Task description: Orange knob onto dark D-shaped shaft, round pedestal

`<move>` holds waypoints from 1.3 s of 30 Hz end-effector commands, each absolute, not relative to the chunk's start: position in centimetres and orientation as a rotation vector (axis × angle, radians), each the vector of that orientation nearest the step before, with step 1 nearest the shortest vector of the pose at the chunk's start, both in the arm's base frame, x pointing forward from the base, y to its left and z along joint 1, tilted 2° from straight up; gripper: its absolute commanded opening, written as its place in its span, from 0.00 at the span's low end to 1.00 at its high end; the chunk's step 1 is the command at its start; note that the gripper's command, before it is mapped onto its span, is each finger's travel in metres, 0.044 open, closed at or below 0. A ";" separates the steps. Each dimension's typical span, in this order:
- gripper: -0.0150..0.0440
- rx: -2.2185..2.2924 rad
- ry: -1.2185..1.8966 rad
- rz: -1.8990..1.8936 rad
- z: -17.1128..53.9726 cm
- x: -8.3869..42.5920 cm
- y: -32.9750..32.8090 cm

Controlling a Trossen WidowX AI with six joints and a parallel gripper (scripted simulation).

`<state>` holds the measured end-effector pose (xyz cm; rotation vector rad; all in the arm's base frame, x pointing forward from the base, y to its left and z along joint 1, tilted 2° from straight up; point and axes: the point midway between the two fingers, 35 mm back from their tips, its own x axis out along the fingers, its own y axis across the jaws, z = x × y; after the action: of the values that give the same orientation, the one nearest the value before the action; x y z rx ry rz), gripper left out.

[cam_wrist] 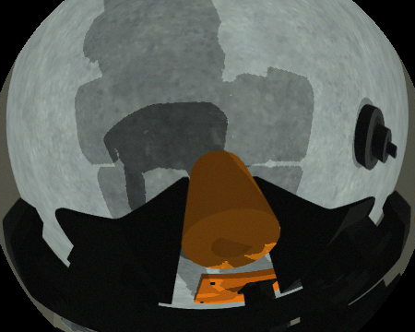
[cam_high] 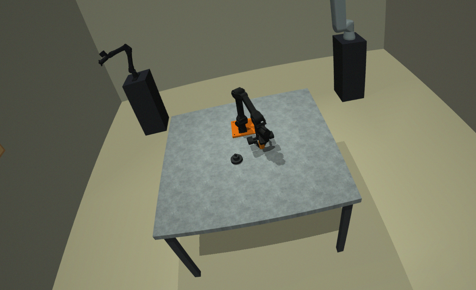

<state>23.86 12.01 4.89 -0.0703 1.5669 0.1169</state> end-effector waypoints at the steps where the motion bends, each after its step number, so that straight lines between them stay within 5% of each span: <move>1: 0.25 -0.060 1.540 0.129 7.2 24.7 12.4; 21: 0.25 -0.060 1.540 0.130 17.7 23.9 11.6; 39: 0.25 -0.063 1.539 0.126 17.1 25.8 9.1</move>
<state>25.20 9.57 17.20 -0.0643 1.5445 0.1195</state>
